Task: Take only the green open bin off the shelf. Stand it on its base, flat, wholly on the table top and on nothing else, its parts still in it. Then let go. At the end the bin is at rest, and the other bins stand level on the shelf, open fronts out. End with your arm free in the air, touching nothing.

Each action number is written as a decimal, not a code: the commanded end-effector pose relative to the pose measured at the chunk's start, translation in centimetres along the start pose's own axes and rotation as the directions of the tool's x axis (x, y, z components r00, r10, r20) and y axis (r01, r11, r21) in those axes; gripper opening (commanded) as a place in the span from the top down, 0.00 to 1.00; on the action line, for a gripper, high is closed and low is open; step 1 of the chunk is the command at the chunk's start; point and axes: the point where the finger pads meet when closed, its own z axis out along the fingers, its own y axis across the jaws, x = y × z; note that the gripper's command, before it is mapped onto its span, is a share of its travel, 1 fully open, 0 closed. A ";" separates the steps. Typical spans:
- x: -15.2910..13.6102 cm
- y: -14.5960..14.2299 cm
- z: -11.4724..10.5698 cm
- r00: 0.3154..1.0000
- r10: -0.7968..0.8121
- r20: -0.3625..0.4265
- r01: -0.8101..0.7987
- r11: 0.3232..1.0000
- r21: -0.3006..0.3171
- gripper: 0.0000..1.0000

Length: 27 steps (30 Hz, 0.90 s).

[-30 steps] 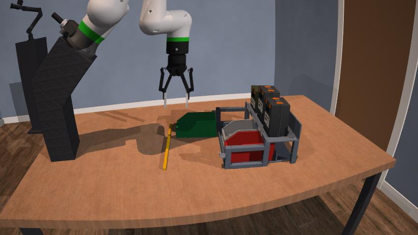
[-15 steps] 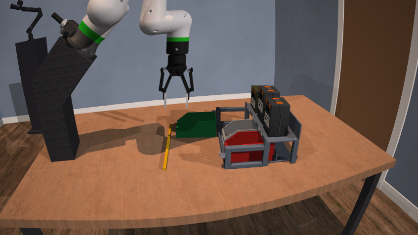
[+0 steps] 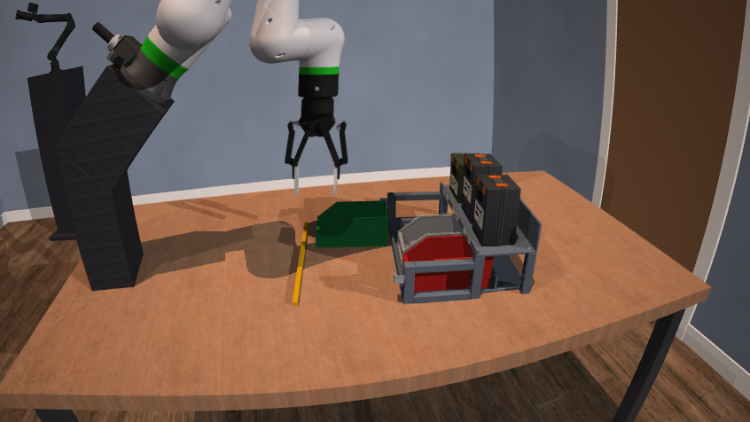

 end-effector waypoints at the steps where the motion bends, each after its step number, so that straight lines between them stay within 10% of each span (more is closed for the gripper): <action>1: 0.0 0.0 0.1 0.999 -0.001 0.048 -0.001 0.999 0.046 0.43; 27: 0.0 0.0 0.1 0.999 -0.001 0.048 -0.001 0.999 0.046 0.43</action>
